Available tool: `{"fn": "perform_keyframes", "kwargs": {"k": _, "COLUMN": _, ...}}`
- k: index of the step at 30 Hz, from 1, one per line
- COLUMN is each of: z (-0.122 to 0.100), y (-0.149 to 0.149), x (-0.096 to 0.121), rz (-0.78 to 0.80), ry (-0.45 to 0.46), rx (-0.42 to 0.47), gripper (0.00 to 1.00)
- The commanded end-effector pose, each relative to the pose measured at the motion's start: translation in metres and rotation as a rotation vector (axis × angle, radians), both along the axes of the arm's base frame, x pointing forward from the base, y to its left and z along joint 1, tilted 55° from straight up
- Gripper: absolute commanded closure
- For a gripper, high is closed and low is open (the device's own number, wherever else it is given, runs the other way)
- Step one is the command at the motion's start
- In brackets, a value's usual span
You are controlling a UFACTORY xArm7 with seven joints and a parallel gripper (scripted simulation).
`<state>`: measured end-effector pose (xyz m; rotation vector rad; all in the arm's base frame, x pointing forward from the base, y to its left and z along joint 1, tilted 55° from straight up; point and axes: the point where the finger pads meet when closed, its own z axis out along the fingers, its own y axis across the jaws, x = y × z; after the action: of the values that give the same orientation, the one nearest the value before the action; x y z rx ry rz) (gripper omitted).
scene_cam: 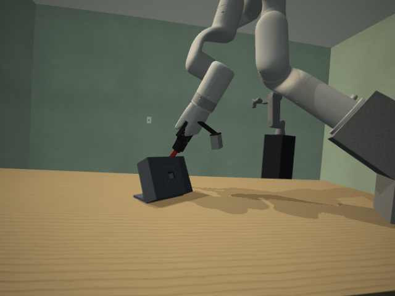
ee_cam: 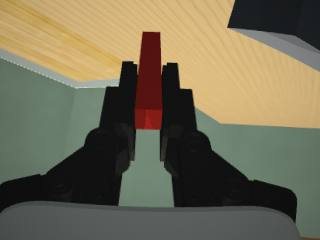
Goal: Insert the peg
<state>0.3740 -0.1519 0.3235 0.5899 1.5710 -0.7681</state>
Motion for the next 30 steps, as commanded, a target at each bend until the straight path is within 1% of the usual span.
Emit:
{"fn": "perform_keyframes", "kwargs": {"k": 1, "z": 0.005, "y": 0.006, "x": 0.008, "rz": 0.002, "ry": -0.026, "rx": -0.02, "gripper": 1.0}}
{"fn": "perform_keyframes", "kwargs": {"k": 17, "z": 0.014, "y": 0.027, "x": 0.032, "rz": 0.015, "ry": -0.099, "rx": -0.067, "gripper": 1.0}}
{"fn": "perform_keyframes", "kwargs": {"k": 30, "z": 0.017, "y": 0.046, "x": 0.048, "rz": 0.029, "ry": -0.153, "rx": -0.096, "gripper": 1.0}}
